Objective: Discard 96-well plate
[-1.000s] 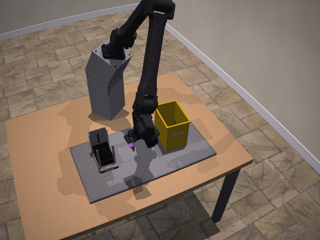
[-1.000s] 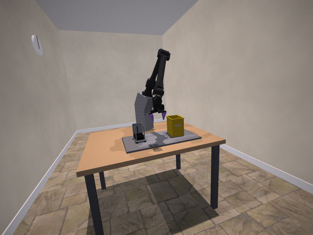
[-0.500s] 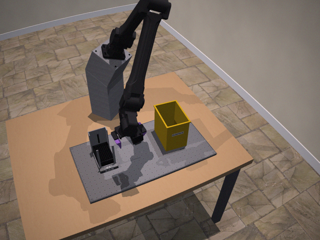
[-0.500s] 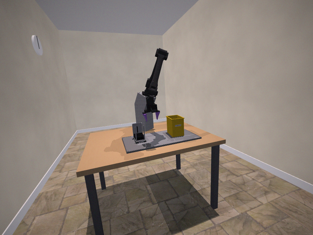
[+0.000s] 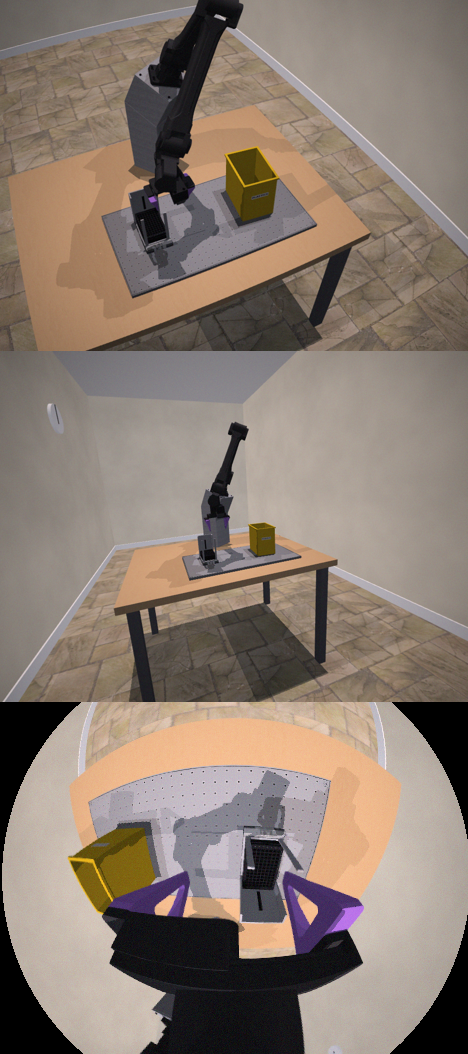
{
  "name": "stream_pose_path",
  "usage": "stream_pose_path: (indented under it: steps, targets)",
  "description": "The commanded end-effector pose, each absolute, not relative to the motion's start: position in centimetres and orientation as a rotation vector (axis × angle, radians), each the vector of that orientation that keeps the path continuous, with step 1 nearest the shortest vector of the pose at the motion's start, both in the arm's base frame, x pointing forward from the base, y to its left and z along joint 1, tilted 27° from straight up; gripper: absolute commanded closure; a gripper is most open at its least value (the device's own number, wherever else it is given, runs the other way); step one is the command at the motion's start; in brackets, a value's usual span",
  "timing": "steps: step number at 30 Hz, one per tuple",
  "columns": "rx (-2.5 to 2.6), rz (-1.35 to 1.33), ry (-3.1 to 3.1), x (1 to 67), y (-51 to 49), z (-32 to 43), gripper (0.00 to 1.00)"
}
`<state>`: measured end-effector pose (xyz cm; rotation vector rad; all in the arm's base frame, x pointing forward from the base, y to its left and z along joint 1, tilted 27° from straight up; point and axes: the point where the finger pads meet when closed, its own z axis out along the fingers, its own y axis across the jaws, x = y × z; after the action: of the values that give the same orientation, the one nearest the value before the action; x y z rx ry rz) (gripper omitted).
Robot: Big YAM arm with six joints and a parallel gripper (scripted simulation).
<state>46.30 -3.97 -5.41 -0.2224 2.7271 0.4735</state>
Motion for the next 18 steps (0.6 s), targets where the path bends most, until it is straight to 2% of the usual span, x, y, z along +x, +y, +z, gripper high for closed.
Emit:
stream_pose_path:
  steps: [1, 13, 18]
  targets:
    - [-0.212, 0.462, 2.725, 44.9, -6.3, -6.5, 0.0]
    - [-0.161, 0.401, 2.707, 42.1, -9.4, -6.8, 0.0]
    - [-0.153, 0.433, 2.733, 39.5, -10.3, -9.0, 0.0]
